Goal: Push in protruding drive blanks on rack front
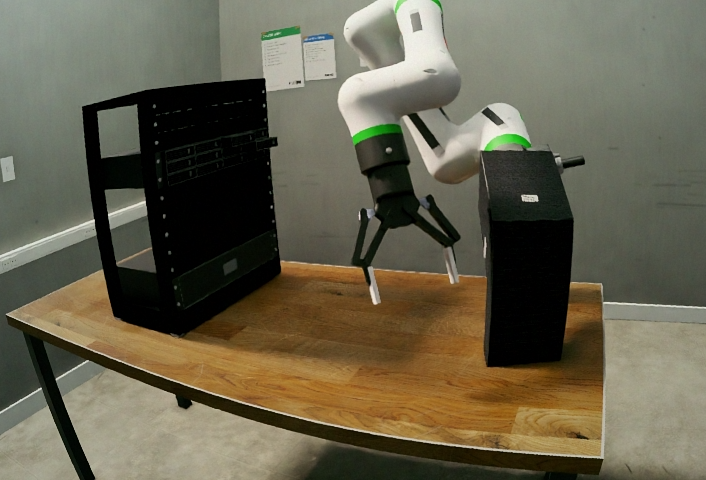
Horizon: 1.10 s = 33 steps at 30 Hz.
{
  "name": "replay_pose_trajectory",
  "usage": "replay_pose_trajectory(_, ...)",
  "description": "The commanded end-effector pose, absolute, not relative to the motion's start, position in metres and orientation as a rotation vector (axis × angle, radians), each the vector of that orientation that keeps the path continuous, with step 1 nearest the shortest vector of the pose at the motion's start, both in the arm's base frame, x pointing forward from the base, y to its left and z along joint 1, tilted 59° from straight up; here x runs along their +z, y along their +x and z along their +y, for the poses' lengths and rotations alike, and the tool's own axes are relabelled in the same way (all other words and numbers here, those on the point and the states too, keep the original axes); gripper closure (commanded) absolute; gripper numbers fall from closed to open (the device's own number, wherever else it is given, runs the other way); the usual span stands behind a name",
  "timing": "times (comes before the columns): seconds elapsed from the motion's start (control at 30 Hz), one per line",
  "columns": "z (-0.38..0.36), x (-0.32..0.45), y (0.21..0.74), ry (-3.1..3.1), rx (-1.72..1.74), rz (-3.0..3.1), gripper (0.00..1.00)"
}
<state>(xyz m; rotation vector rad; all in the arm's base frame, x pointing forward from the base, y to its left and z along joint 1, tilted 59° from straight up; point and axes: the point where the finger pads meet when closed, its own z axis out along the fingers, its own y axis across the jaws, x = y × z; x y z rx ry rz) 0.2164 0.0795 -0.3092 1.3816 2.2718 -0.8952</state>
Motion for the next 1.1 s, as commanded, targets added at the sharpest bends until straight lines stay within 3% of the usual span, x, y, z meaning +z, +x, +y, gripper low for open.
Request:
replay_pose_trajectory(0.0, 0.089, -0.318, 0.212, 1.519, -0.815, 2.217, 0.0)
replay_pose_trajectory(1.07, 0.173, -0.354, 0.206, 2.496, -0.315, 1.536, 0.0)
